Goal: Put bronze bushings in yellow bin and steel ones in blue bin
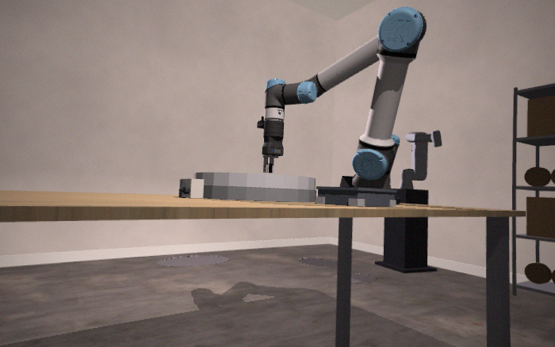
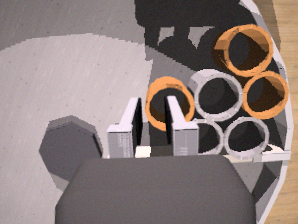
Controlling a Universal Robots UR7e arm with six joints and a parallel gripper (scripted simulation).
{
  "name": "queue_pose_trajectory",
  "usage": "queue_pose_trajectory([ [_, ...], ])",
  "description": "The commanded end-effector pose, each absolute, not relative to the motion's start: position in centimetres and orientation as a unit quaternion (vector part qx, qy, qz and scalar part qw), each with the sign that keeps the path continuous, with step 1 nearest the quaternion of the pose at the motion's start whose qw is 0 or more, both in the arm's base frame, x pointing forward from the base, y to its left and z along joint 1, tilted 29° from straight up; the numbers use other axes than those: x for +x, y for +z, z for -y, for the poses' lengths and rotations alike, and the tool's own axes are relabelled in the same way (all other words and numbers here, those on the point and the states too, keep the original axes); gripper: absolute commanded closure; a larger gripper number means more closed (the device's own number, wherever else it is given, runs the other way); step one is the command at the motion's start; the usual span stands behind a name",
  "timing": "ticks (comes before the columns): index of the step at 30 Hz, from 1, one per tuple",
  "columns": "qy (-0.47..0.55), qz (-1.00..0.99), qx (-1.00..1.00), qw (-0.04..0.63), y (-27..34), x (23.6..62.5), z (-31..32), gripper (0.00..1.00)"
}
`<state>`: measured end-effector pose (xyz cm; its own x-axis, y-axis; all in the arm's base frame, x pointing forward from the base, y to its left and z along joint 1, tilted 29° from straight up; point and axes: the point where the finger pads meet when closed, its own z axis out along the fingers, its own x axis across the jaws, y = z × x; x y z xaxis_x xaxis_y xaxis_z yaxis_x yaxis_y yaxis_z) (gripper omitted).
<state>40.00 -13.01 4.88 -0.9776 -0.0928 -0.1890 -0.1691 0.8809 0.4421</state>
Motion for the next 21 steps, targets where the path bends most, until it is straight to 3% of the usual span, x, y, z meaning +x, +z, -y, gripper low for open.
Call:
queue_pose_trajectory([
  [1,0.234,-0.966,-0.068,0.082,4.87,40.01,13.01,0.55],
  [21,0.235,-0.966,-0.067,0.081,4.63,40.04,12.86,0.55],
])
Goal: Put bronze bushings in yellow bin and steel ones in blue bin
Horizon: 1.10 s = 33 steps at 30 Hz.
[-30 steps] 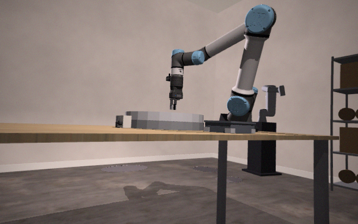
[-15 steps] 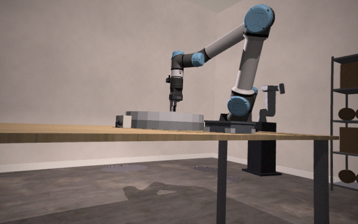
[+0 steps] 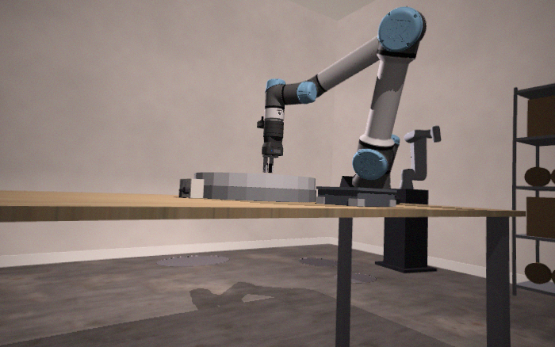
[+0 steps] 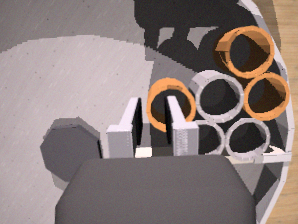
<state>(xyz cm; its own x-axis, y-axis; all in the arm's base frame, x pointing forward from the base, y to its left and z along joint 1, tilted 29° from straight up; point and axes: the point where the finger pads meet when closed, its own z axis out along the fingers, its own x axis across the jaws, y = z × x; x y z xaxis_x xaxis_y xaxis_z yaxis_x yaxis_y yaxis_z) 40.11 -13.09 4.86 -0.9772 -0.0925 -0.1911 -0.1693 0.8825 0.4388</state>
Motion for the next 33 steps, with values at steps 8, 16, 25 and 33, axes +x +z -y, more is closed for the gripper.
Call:
queue_pose_trajectory([
  [8,0.235,-0.966,-0.067,0.081,4.6,40.0,12.9,0.55],
  [16,0.233,-0.967,-0.068,0.083,4.2,40.2,12.7,0.55],
  [25,0.234,-0.966,-0.067,0.082,3.6,40.3,12.4,0.55],
  [33,0.234,-0.966,-0.067,0.082,2.9,40.3,12.0,0.55],
])
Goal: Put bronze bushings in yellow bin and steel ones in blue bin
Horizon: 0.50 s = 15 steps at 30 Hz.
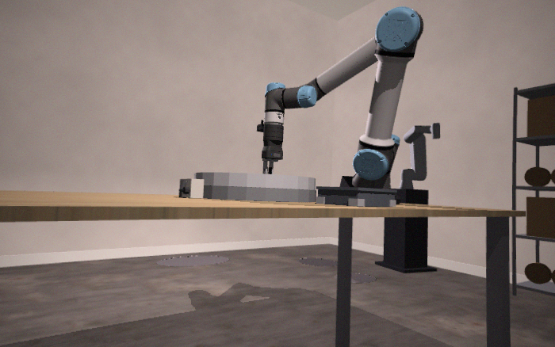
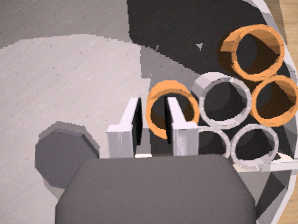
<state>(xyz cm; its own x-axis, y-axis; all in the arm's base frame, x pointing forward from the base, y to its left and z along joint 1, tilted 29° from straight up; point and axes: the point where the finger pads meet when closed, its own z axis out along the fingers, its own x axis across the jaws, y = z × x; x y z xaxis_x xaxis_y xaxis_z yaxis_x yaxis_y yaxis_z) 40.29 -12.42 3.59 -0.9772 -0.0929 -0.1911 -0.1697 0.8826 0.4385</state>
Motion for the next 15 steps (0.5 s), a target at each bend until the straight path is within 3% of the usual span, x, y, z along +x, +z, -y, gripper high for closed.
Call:
queue_pose_trajectory([
  [1,0.234,-0.966,-0.067,0.082,2.92,40.32,11.99,0.55],
  [15,0.235,-0.966,-0.067,0.081,2.27,40.38,11.61,0.55],
])
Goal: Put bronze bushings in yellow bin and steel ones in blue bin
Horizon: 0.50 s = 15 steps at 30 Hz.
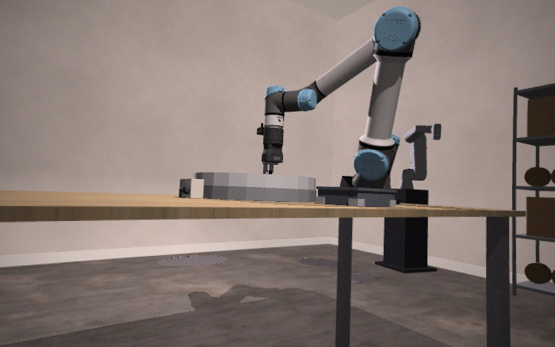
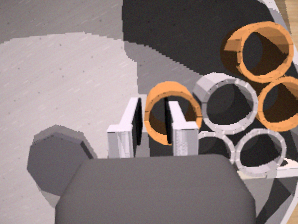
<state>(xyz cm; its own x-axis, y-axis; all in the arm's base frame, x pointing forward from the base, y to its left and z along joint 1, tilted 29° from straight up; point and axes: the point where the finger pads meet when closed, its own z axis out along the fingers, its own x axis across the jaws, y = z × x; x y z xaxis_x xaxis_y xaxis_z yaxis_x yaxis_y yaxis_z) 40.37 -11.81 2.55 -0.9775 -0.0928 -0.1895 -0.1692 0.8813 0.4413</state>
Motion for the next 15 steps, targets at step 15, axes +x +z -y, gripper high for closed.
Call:
queue_pose_trajectory([
  [15,0.234,-0.966,-0.068,0.082,2.4,40.43,11.76,0.55],
])
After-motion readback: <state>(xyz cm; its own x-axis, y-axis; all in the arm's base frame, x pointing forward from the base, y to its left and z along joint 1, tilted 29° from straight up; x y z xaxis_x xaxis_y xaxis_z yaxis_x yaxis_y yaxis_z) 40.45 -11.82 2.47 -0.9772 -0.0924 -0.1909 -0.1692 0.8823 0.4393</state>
